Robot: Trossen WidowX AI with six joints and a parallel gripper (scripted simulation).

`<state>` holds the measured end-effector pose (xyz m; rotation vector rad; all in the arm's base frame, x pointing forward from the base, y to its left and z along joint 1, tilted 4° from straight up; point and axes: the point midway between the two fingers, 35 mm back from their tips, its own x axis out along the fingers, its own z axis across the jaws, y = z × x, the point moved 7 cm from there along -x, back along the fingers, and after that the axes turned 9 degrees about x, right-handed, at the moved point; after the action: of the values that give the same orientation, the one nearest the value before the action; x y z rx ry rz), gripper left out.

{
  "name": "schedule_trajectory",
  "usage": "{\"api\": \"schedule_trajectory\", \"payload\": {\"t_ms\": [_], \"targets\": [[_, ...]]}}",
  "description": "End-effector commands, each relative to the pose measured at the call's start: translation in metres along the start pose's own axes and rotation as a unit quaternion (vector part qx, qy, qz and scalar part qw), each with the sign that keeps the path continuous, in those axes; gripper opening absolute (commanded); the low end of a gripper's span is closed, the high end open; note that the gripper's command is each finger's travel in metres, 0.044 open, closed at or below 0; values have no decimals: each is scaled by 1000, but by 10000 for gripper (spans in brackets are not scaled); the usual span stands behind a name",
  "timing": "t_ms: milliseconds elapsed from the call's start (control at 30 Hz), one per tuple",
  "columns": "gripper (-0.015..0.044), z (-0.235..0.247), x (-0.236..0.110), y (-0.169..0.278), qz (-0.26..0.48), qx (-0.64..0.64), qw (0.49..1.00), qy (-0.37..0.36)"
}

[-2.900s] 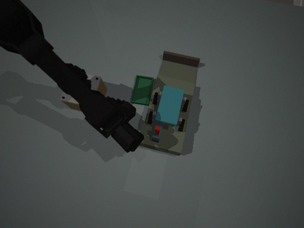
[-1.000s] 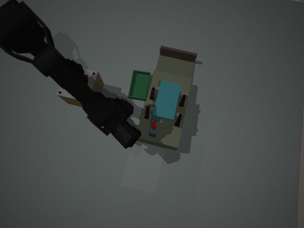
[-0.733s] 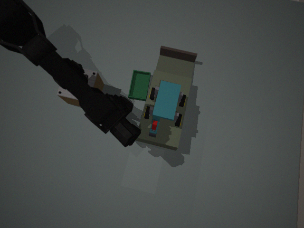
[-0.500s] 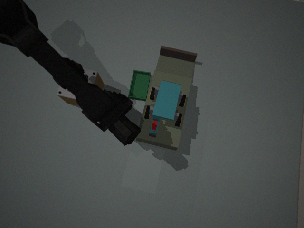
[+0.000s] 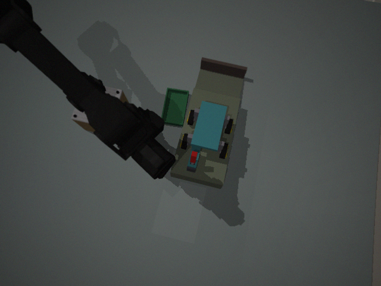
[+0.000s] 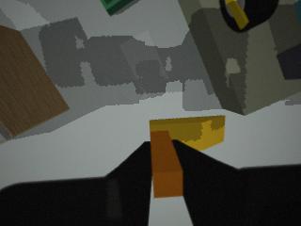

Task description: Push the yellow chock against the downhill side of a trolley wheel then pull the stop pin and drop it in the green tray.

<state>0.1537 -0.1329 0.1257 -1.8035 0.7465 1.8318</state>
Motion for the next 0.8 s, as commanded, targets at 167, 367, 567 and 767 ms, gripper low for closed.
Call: {"api": "schedule_trajectory", "payload": {"t_ms": [167,367,567,767], "targets": [[0,0,-31,1,2,3,1000,4],[0,-1,-48,2,2,3,1000,4],[0,-1,-48,3,2,6,1000,4],[0,-1,-48,3,1,95,995,5]]}}
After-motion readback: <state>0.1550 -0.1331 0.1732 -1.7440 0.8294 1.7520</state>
